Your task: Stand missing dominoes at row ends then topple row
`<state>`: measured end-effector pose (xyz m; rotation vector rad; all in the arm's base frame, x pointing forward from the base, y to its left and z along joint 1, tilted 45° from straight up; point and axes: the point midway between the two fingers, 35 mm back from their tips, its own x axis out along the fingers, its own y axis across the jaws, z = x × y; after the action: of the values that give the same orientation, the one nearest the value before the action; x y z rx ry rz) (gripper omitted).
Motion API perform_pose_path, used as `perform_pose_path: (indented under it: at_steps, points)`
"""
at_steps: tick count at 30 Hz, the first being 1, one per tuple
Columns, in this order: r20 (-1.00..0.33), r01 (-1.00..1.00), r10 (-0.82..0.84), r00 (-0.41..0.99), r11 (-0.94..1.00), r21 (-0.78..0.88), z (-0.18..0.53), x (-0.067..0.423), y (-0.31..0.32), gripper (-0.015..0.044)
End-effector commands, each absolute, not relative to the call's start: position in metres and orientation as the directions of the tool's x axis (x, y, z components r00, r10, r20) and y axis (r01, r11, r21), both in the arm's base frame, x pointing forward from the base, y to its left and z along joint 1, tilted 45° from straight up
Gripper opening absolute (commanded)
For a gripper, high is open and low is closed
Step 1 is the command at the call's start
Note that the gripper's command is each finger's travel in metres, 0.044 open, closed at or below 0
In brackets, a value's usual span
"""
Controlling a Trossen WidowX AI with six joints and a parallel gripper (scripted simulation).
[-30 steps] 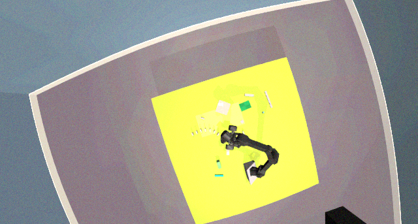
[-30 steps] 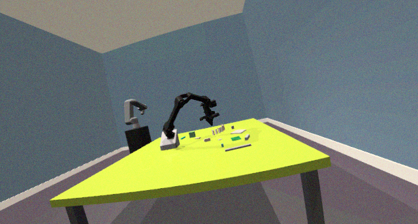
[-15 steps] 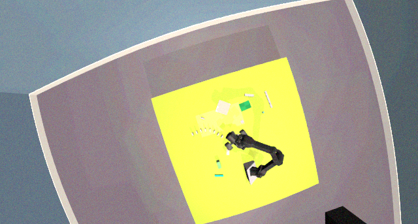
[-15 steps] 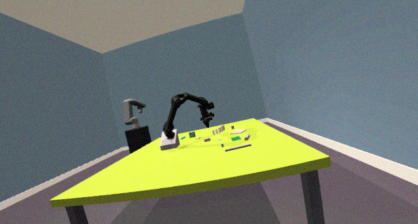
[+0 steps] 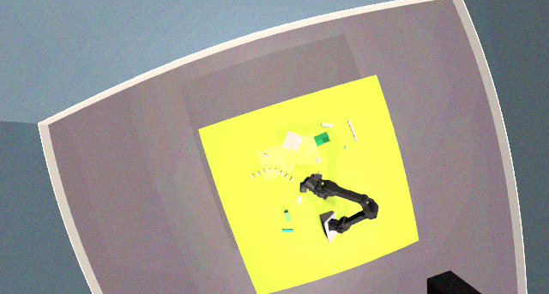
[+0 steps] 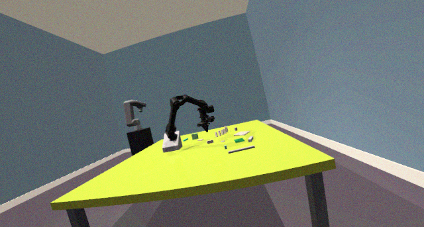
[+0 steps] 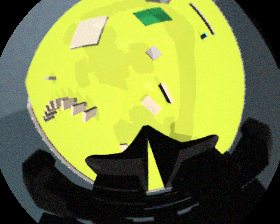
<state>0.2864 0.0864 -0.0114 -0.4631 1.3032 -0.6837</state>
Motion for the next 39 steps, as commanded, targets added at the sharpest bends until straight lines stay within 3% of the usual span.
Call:
perform_pose_path:
  at_steps: [1, 39]
  points:
    - [-0.708, 0.866, -0.696, 0.118, 0.420, -0.269, 0.0082, 0.2579, 0.0573, 0.0000]
    - [-0.708, 0.878, -0.697, 0.117, 0.405, -0.254, 0.0084, 0.2572, 0.0566, 0.0000]
